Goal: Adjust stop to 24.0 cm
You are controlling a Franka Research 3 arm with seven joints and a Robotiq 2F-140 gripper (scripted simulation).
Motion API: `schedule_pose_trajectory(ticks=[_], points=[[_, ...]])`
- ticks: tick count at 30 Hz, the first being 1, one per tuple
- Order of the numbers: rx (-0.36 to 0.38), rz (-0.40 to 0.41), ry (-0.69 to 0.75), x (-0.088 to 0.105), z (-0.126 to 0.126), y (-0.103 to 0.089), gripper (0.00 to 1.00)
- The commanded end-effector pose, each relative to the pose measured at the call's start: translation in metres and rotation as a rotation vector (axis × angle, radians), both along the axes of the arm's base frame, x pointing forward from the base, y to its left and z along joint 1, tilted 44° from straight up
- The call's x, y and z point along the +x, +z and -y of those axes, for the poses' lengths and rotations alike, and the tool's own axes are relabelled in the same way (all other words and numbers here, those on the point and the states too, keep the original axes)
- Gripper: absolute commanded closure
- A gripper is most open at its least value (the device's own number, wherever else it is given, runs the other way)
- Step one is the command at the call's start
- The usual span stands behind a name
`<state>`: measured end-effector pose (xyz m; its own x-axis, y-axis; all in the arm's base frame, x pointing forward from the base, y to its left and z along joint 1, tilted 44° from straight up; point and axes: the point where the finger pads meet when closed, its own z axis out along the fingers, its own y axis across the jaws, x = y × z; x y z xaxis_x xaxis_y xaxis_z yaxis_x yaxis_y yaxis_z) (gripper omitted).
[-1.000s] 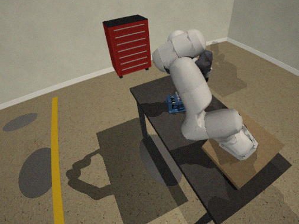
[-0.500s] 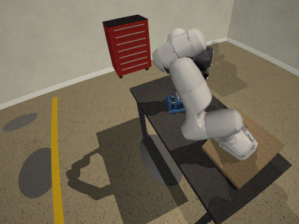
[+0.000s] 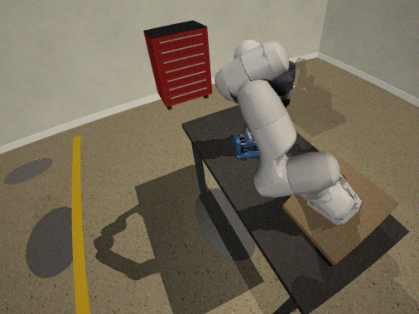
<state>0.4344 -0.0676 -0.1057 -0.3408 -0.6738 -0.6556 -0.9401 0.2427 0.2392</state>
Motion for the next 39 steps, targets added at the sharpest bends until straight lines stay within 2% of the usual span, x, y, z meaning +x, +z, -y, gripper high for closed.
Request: schedule_pose_trajectory(ticks=[1,8,16,23,39], points=[[-0.003,-0.009,-0.004,0.006,-0.001,-0.005,0.96],[-0.003,-0.009,-0.004,0.015,-0.006,-0.016,0.96],[-0.003,-0.009,-0.004,0.018,-0.017,-0.029,0.96],[-0.003,-0.009,-0.004,0.009,-0.034,-0.041,0.96],[-0.003,-0.009,-0.004,-0.013,-0.045,-0.04,0.96]])
